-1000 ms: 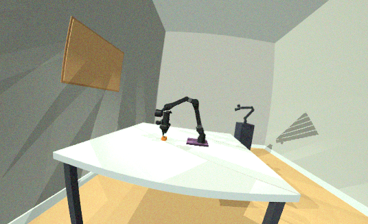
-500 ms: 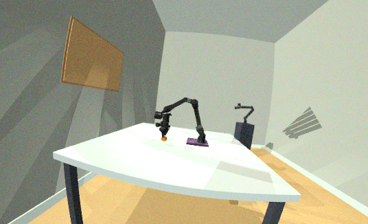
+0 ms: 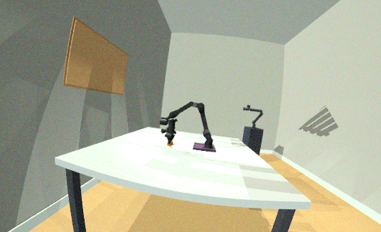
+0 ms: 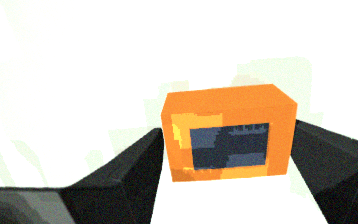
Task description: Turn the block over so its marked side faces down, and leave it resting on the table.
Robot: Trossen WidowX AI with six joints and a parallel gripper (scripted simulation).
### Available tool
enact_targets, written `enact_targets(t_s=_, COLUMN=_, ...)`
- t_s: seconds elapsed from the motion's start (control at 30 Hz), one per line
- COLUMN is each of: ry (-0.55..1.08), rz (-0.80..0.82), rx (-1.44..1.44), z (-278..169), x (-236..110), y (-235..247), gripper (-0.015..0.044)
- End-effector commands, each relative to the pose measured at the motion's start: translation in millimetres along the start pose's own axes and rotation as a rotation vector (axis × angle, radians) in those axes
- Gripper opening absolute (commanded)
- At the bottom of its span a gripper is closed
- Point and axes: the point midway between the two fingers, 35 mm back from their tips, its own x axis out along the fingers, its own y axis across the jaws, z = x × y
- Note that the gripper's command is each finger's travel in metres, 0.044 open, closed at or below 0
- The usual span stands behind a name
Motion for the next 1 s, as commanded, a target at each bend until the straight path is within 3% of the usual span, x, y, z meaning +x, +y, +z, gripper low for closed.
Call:
enact_targets(t_s=0.0, ry=0.006, rz=-0.005, rx=-0.003, z=-2, x=2, y=-1, gripper=0.0282)
enact_targets(t_s=0.6, ry=0.006, rz=-0.005, rx=-0.003, z=-2, x=2, y=-1, gripper=0.0162)
enact_targets(t_s=0.8, ry=0.006, rz=-0.005, rx=-0.003, z=-2, x=-24, y=-1, gripper=0.0005)
enact_targets(t_s=0.97, ry=0.003, rz=-0.005, rx=-0.004, z=-2, x=-28, y=-1, gripper=0.0000)
